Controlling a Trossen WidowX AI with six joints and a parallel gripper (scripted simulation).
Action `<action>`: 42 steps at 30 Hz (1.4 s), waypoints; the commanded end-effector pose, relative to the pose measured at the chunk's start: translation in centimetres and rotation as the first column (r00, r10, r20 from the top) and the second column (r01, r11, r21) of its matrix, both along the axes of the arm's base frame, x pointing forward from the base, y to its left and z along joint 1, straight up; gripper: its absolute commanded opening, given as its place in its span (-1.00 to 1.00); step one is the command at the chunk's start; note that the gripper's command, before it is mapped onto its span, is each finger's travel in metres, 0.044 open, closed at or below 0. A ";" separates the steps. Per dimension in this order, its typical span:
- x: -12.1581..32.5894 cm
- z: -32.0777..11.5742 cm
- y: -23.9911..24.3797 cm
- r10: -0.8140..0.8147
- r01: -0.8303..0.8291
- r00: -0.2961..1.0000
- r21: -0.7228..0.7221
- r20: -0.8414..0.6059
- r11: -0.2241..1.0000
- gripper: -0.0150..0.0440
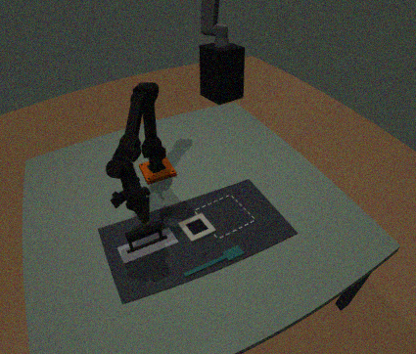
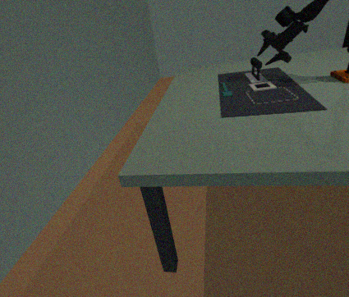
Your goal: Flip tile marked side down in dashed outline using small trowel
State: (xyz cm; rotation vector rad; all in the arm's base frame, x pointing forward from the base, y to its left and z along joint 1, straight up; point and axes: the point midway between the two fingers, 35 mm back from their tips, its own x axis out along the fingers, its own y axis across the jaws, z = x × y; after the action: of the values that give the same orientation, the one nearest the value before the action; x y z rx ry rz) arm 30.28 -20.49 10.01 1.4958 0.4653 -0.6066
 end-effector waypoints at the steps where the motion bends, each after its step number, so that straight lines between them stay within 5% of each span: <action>1: 0.0 0.2 0.1 -0.013 0.013 1.000 0.018 0.015 1.000 0.53; 42: 4.8 -3.4 -0.5 -0.012 0.012 1.000 0.017 0.017 1.000 0.53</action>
State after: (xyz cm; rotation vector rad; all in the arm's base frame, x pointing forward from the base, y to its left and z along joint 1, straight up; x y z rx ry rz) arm 34.65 -20.83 6.71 1.5193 0.4589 -0.5971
